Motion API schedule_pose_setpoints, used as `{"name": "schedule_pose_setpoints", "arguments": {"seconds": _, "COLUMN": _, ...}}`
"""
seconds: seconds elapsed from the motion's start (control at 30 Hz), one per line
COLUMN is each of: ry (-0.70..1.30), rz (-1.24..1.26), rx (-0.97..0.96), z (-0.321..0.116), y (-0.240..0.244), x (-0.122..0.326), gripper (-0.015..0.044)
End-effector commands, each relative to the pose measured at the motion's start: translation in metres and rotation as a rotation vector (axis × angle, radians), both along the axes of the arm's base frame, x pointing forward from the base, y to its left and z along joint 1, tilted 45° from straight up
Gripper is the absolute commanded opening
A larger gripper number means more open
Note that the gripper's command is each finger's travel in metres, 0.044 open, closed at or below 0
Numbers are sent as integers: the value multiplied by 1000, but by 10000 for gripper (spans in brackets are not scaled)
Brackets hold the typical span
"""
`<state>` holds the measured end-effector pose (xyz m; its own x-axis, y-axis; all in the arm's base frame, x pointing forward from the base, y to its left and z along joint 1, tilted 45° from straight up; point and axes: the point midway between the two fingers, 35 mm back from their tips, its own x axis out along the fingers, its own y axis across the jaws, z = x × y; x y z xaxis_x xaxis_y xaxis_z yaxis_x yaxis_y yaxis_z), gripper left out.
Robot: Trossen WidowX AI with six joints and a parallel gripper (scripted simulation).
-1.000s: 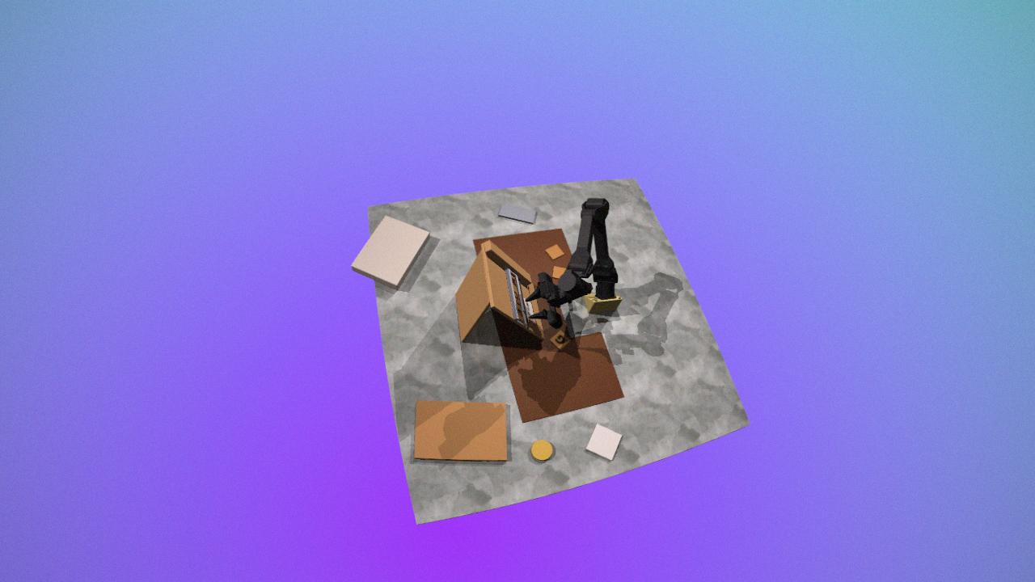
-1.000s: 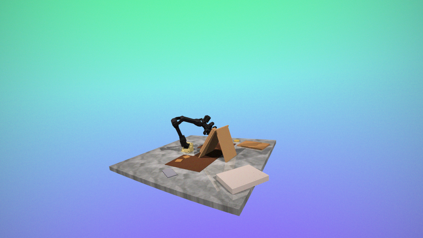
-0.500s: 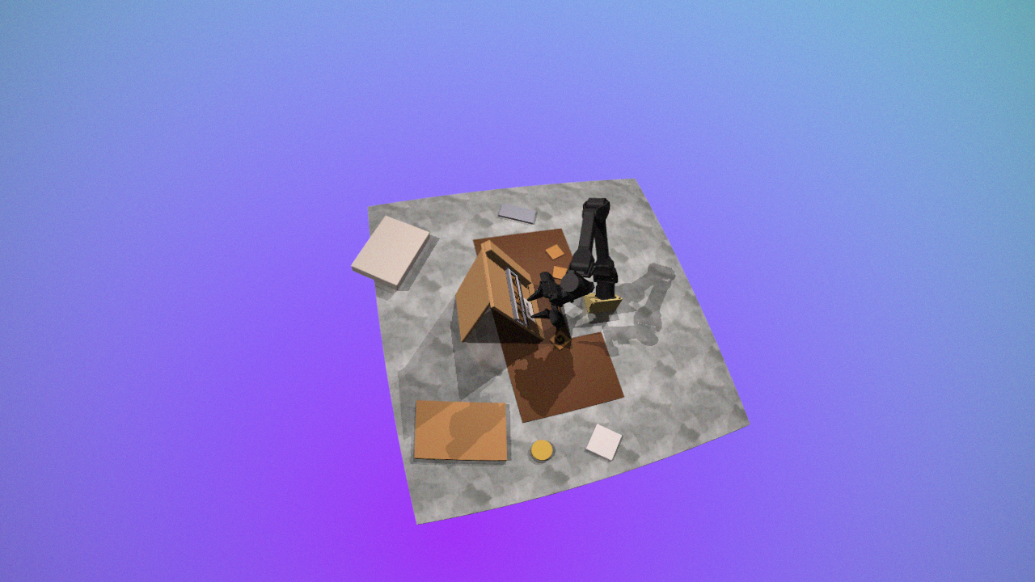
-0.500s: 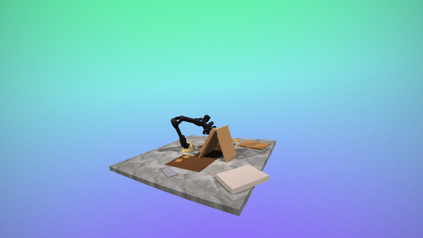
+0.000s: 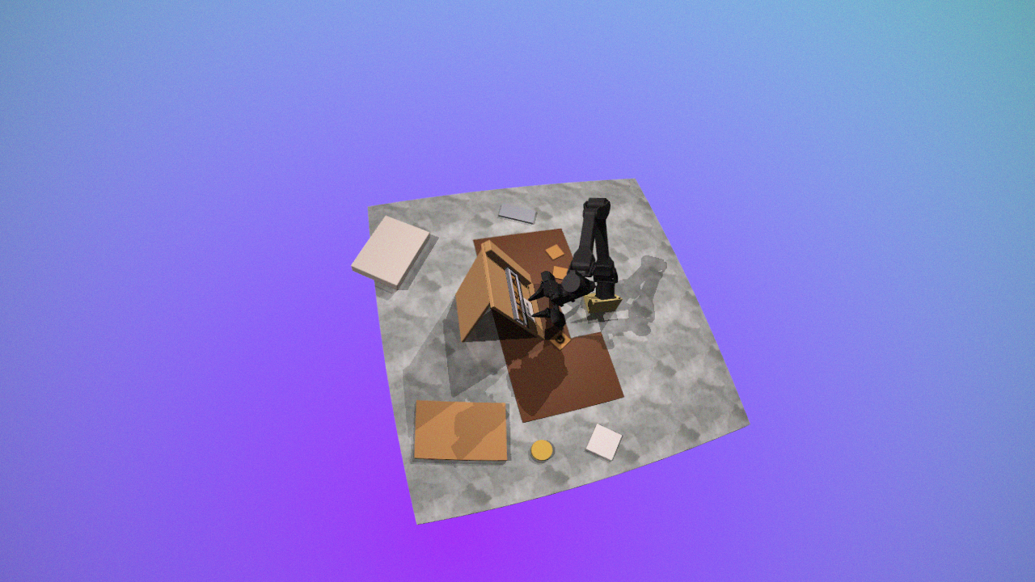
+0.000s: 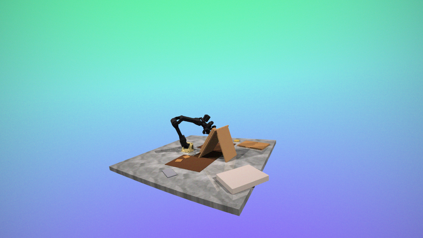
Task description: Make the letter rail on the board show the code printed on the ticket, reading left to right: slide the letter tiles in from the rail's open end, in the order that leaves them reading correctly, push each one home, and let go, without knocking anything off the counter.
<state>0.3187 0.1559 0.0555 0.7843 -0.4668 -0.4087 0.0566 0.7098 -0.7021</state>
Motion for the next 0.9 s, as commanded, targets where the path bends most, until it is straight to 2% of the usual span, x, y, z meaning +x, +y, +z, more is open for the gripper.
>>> {"name": "schedule_pose_setpoints", "arguments": {"seconds": 0.0, "ry": 0, "rz": 0, "rx": 0, "z": 0, "y": 0, "x": 0, "gripper": 216}}
{"name": "schedule_pose_setpoints", "arguments": {"seconds": 0.27, "ry": 0, "rz": 0, "rx": 0, "z": 0, "y": 0, "x": 0, "gripper": 6}}
{"name": "schedule_pose_setpoints", "arguments": {"seconds": 0.57, "ry": 17, "rz": -7, "rx": 7, "z": -2, "y": 3, "x": 3, "gripper": 0}}
{"name": "schedule_pose_setpoints", "arguments": {"seconds": 0.87, "ry": 247, "rz": -164, "rx": 86, "z": -20, "y": 27, "x": 28, "gripper": 0}}
